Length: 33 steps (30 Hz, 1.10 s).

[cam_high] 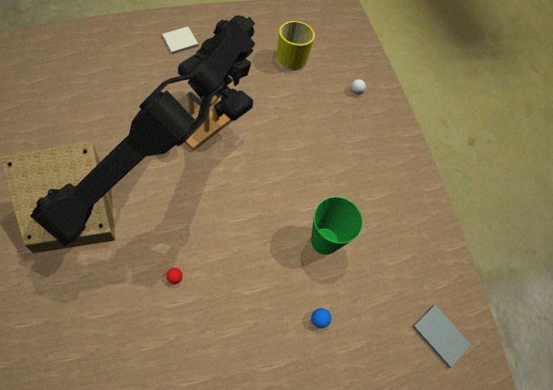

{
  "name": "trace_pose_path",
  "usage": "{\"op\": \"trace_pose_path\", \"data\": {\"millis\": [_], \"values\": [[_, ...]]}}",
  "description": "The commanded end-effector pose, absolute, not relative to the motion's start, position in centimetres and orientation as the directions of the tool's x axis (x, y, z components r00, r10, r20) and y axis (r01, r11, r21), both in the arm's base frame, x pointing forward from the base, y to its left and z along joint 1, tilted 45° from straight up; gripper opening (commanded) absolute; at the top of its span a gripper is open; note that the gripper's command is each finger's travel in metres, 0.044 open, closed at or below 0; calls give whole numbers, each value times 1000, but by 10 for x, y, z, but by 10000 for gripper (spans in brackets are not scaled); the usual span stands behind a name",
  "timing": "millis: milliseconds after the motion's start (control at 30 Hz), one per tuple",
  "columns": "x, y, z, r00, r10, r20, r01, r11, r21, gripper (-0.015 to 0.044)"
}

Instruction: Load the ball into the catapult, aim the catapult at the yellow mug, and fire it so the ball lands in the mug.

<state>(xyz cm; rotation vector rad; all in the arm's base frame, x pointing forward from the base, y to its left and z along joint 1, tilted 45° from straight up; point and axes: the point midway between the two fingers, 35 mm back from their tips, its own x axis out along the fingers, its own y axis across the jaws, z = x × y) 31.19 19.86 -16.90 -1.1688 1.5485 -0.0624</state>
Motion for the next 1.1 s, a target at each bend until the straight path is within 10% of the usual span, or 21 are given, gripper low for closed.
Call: {"op": "trace_pose_path", "data": {"millis": [0,400,1067], "values": [[313,200,-168,134,-682,-719,-622,508,-597,131],[312,215,-155,133,-681,-720,-623,508,-595,440],[296,306,-65,179,-625,-760,-635,517,-574,440]]}}
